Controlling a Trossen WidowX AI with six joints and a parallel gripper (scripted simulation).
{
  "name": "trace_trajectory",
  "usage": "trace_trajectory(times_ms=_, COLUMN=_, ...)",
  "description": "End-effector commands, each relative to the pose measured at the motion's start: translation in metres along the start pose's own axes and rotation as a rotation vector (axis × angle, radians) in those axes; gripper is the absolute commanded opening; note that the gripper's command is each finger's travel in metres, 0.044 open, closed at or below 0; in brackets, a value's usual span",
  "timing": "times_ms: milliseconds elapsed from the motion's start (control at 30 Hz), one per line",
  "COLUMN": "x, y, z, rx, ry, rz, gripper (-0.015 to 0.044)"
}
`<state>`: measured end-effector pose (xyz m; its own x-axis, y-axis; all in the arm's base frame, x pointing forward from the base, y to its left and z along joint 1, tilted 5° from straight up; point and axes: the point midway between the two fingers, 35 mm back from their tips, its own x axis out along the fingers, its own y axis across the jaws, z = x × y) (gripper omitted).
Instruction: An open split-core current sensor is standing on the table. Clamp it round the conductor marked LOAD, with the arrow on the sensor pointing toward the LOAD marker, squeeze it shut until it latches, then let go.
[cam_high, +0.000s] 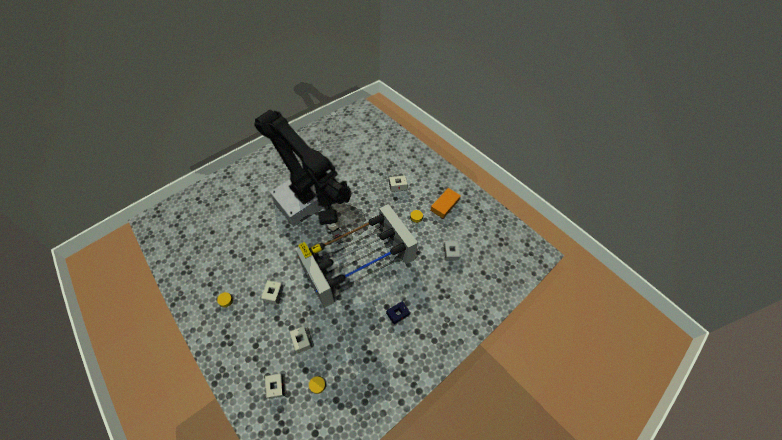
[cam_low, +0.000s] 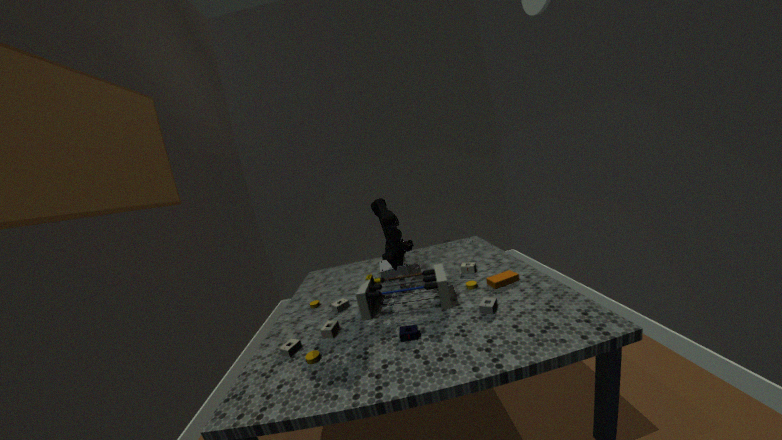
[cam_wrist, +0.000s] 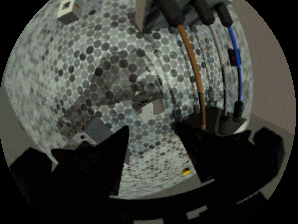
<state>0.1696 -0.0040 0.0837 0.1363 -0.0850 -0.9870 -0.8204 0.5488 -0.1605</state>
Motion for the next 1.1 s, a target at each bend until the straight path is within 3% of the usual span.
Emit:
trace_trajectory(times_ms=0, x=-0.002, y=-0.009, z=0.006, rx=-0.470, ry=0.004, rz=0.075, gripper=0.0320)
trace_trajectory(times_ms=1067, x=0.046, y=-0.007, z=0.006, rx=-0.470, ry=0.005, rz=0.075, gripper=0.0320)
